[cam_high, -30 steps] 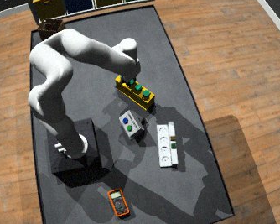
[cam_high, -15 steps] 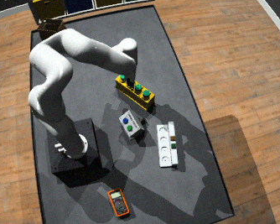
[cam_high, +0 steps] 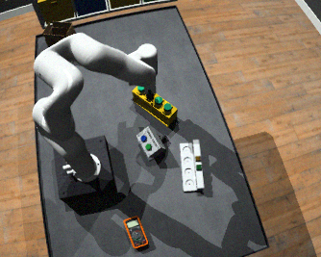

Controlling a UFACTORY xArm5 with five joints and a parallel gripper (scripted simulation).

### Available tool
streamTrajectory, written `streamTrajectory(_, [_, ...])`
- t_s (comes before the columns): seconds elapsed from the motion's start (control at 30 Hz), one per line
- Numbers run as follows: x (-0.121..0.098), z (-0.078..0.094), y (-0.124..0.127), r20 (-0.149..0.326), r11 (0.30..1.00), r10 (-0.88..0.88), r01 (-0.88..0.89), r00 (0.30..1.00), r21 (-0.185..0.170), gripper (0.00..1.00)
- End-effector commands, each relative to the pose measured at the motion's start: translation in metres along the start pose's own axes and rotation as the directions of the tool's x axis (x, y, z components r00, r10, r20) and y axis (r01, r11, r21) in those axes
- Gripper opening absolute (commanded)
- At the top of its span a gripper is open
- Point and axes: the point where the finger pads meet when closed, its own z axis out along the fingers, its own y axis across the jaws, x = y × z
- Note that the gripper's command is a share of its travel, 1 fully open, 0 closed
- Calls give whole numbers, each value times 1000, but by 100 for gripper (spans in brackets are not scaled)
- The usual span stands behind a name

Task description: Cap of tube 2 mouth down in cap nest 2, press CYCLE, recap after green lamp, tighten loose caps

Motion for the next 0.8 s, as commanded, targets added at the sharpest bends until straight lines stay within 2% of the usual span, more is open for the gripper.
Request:
streamTrajectory(0.0, [-1, -1, 1, 6, 1000, -2, 2, 1000, -2, 46])
streamTrajectory(0.13, [-1, -1, 1, 6, 1000, -2, 2, 1000, -2, 46])
streamTrajectory(0.27, [-1, -1, 1, 5, 956, 293, -293, 956, -3, 46])
streamTrajectory(0.37, [-1, -1, 1, 5, 919, 395, -395, 919, -4, 46])
streamTrajectory(0.53, [-1, -1, 1, 4, 809, 587, -587, 809, -5, 46])
streamTrajectory(0.6, [-1, -1, 1, 4, 809, 587, -587, 809, -5, 46])
streamTrajectory(0.67, [-1, -1, 1, 3, 702, 712, -712, 702, -5, 46])
streamTrajectory(0.77, [-1, -1, 1, 2, 616, 788, -788, 616, -6, 46])
